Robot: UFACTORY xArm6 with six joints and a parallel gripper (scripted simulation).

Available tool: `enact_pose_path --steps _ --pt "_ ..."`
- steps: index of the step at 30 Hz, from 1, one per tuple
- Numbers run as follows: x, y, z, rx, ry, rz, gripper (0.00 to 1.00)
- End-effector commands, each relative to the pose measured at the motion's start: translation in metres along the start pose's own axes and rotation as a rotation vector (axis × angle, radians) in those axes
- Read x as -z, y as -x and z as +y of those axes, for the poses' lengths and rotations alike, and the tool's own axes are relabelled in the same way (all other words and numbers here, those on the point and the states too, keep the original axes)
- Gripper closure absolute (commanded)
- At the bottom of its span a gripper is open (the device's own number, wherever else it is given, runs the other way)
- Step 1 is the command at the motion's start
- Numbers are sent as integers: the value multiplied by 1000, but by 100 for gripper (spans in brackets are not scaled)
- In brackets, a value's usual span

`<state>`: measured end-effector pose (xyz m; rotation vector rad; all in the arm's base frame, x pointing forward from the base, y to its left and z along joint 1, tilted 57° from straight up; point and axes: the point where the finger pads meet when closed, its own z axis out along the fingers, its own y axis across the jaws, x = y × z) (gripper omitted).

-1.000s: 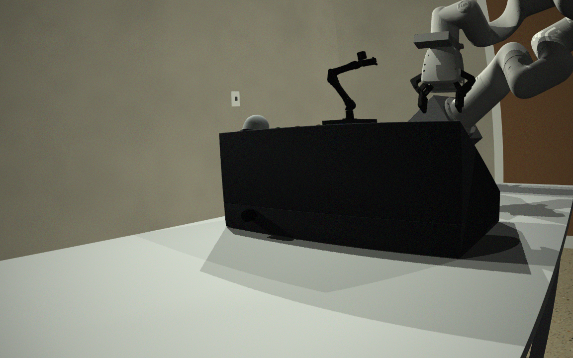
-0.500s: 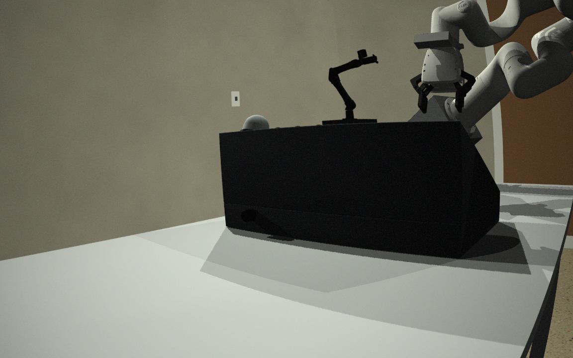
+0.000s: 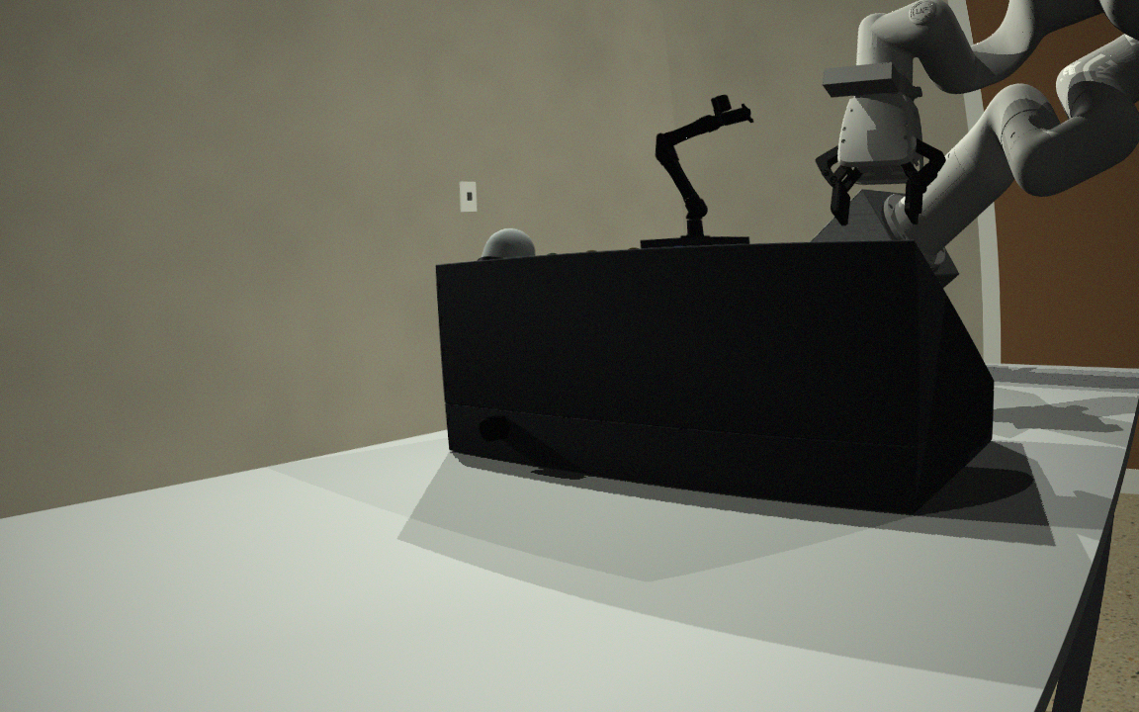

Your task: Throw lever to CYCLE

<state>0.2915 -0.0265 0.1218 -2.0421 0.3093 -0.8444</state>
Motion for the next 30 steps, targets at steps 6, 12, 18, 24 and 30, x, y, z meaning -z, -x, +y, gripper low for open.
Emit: enact_pose_path --steps 6,12,18,24,30 --pt "0 -1 0 2 1 1 0" --pt "0 -1 0 2 1 1 0" --pt "0 -1 0 2 1 1 0" --pt "0 -1 0 2 1 1 0" --pt "2 -7 10 1 4 1 0"
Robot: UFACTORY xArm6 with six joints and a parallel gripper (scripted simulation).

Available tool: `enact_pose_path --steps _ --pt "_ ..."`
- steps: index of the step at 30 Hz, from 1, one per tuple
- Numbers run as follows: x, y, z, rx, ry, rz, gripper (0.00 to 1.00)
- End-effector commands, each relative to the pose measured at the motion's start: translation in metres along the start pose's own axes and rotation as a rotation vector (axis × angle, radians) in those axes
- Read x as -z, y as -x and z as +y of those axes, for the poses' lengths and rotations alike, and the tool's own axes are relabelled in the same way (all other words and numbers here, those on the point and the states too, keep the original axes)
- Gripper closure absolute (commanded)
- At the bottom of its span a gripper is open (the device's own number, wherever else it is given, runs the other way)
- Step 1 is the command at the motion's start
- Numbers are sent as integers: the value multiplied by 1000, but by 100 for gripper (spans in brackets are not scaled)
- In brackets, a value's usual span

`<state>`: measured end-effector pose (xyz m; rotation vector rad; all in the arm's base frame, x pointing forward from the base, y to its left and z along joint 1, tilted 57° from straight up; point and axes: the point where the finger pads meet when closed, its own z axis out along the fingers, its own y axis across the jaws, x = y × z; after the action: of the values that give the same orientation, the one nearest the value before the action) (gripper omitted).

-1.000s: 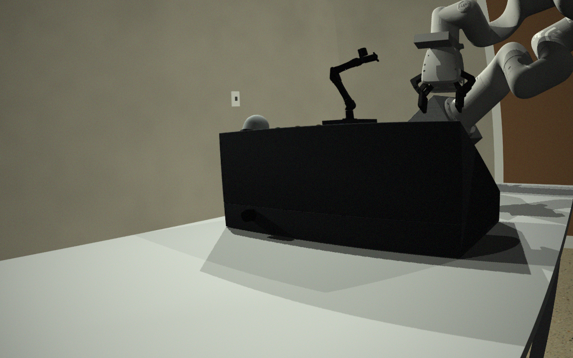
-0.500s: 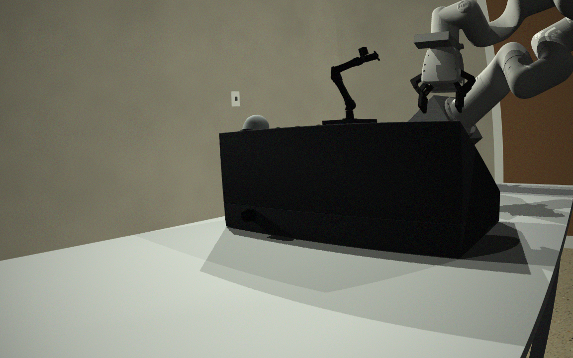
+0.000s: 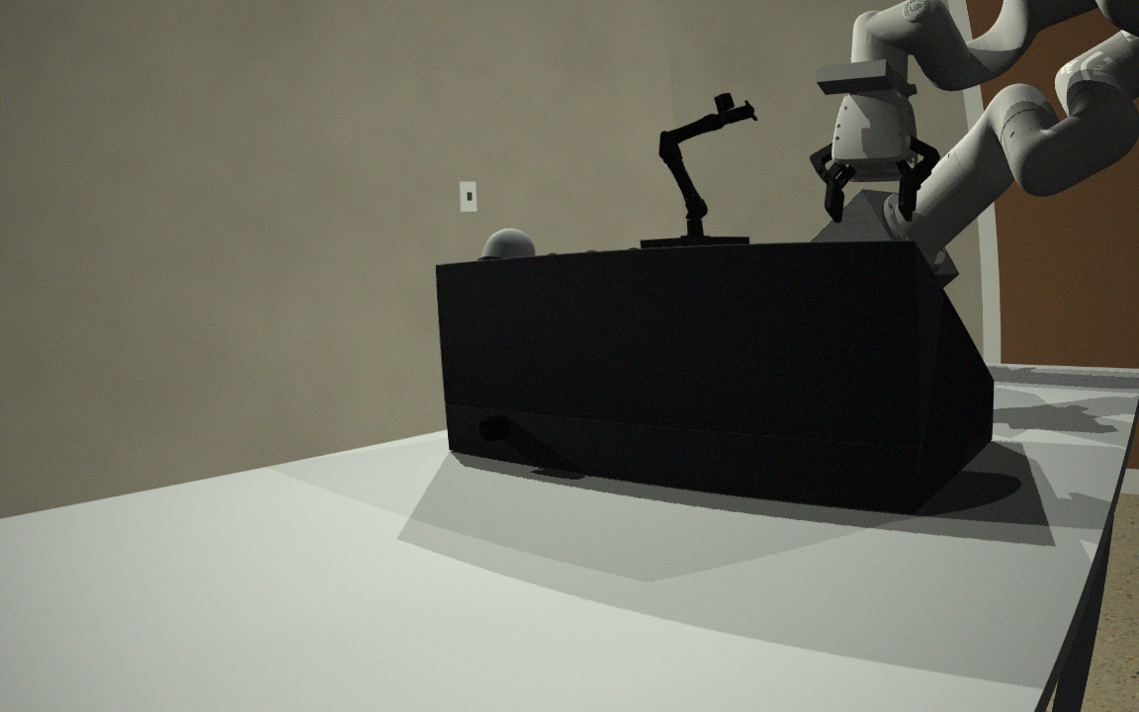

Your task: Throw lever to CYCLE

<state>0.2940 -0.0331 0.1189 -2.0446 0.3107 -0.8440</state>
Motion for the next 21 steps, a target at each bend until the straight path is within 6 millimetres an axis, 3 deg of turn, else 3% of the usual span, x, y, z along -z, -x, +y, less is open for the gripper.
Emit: enact_pose_path --steps 1,4,5,6,7,8,9,10,11,12,14,15,17,19,21 --pt "2 -7 10 1 2 1 0" --pt "6 -19 42 1 7 -1 0" --pt "6 -19 42 1 7 -1 0" --pt "7 -23 57 0 9 -1 0" --pt "7 -23 57 0 9 -1 0" --pt "8 -26 74 0 9 -1 0" --pt "8 -26 74 0 9 -1 0" --pt "9 -27 92 0 10 -2 0" --pt "9 -27 92 0 10 -2 0" --pt "9 -27 111 0 10 -2 0" --pt "9 -27 111 0 10 -2 0" --pt "9 -25 130 0 9 -2 0" --pt "9 -25 130 0 9 -2 0" --pt "7 -18 166 0 7 -1 0" --pt "7 -18 166 0 7 -1 0"
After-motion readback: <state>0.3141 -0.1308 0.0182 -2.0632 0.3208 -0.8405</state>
